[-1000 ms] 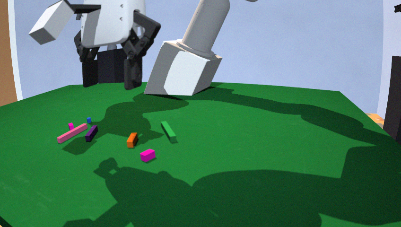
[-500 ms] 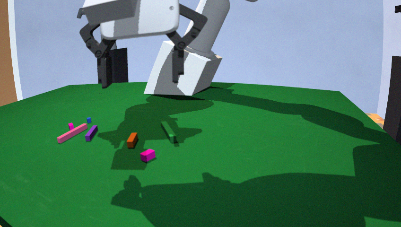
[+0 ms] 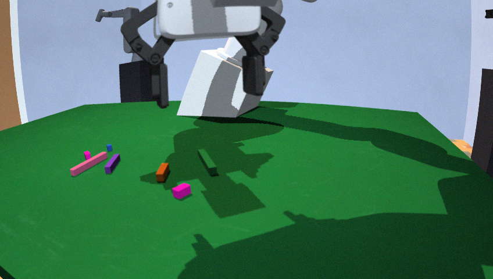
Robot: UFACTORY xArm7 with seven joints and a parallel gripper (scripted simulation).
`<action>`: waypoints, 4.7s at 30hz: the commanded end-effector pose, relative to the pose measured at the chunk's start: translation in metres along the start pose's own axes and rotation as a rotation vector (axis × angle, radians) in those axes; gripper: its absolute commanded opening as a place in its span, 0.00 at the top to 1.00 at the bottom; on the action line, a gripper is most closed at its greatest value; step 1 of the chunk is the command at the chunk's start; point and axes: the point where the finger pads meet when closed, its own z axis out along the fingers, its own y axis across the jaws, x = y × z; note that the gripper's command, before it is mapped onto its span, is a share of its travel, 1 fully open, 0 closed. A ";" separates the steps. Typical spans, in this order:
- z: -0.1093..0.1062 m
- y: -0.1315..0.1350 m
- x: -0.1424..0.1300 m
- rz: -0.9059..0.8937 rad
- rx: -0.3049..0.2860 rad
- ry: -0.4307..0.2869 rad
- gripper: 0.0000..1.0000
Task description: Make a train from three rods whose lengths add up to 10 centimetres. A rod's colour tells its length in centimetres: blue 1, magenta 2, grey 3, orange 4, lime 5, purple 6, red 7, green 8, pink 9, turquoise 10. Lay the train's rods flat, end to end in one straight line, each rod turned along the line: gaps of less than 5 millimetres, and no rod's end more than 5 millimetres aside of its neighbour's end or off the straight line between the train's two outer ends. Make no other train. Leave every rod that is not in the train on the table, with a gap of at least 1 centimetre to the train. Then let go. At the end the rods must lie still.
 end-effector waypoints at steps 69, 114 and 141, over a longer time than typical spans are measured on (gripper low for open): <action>-0.002 0.001 0.002 -0.010 -0.002 0.005 0.00; 0.018 0.017 -0.020 0.628 0.003 0.004 0.00; 0.029 0.029 -0.035 1.056 0.000 0.005 0.76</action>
